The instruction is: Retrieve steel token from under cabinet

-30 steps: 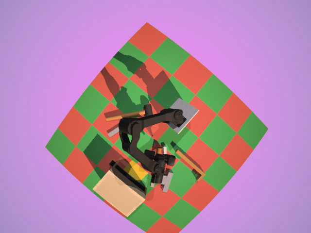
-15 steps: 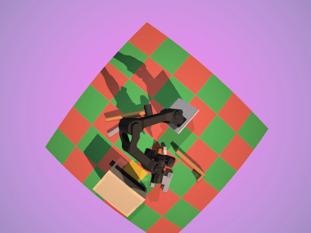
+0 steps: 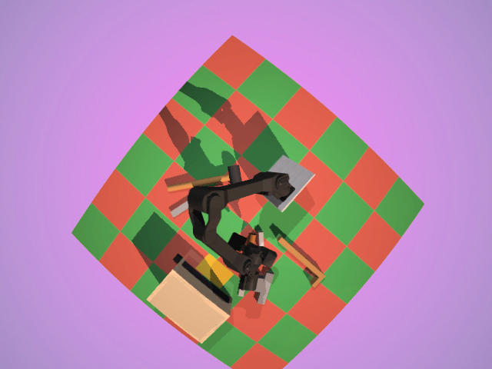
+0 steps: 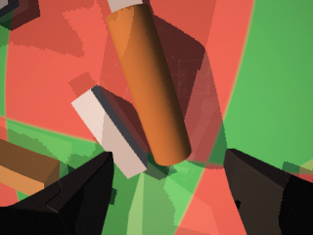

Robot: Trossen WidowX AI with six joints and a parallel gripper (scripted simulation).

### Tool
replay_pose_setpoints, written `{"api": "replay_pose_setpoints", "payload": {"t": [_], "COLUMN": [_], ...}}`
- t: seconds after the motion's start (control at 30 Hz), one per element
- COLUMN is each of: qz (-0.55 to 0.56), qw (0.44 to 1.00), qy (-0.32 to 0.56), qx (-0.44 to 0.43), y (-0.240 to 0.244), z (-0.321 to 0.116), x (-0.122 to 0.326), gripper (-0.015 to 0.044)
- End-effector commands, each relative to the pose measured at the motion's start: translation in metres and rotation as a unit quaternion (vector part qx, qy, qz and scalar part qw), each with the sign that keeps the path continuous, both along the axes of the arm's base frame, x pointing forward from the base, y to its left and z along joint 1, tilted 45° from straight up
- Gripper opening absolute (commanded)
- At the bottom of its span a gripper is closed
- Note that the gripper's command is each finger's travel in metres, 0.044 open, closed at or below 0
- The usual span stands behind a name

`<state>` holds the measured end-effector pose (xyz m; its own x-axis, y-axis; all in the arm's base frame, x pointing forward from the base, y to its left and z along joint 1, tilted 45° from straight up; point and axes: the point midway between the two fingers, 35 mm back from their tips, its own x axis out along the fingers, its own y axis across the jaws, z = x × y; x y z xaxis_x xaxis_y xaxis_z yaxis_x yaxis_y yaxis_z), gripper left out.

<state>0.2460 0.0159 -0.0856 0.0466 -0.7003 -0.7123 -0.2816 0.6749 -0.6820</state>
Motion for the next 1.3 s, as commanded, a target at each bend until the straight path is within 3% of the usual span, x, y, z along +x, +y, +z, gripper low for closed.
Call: {"api": "replay_pose_setpoints", "payload": {"t": [0.0,1.27], "qz": [-0.015,-0.122], "qw": [1.000,0.985], "qy": [-0.013,-0.118], "qx": [0.003,0.010], "y": [0.0005,0.0002], "z": [-0.0001,0.0002], "x": [-0.0002,0.0000], "gripper": [0.0270,0.0270]}}
